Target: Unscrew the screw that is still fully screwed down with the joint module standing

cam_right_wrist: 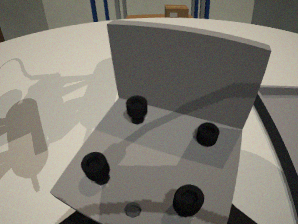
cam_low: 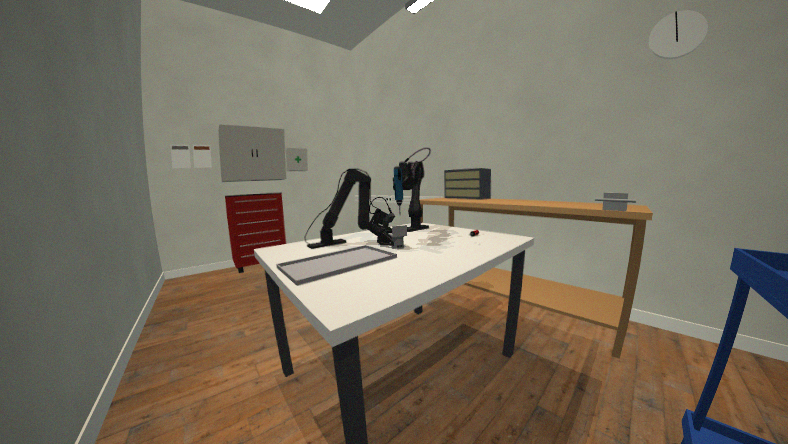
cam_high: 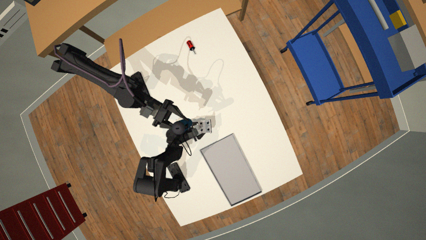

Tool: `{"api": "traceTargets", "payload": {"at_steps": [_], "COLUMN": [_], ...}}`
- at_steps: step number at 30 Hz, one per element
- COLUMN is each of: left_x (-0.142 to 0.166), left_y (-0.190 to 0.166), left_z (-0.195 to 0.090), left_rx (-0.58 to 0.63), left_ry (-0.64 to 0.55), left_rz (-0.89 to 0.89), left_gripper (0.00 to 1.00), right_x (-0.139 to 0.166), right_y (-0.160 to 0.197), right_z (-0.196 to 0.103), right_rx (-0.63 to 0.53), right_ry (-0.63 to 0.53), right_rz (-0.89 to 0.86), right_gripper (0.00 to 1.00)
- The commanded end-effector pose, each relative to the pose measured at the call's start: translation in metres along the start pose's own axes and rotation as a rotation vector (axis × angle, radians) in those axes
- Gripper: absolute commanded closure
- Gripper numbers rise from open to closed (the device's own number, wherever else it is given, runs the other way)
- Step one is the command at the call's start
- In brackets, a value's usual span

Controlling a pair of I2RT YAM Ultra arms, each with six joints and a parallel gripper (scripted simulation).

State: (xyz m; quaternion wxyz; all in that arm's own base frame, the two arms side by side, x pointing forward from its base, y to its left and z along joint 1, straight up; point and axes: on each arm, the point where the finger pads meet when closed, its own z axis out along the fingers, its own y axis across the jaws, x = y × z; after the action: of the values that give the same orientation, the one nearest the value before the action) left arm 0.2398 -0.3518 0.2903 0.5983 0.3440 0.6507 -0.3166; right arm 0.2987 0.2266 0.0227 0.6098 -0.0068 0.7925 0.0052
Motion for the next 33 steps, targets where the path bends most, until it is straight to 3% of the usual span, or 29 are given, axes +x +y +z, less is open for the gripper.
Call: {"api": "traceTargets", "payload": {"at_steps": [1,33], "left_x": [-0.061,-0.069], "left_y": [0.001,0.0], "left_z": [0.002,0.004], "left_rx": [-0.001,-0.001], "left_ry": [-0.183,-0.226], "left_rz": [0.005,0.005], "left_gripper": [0.58,0.58], "right_x": [-0.005,-0.005], "right_y": [0.002,0.002], "right_z": [0.0,0.0], "right_rx": [-0.003,-0.003], "right_ry": [-0.013,-0.013], "right_rz": [0.019,0.019], "right_gripper": [0.41,0.41]}}
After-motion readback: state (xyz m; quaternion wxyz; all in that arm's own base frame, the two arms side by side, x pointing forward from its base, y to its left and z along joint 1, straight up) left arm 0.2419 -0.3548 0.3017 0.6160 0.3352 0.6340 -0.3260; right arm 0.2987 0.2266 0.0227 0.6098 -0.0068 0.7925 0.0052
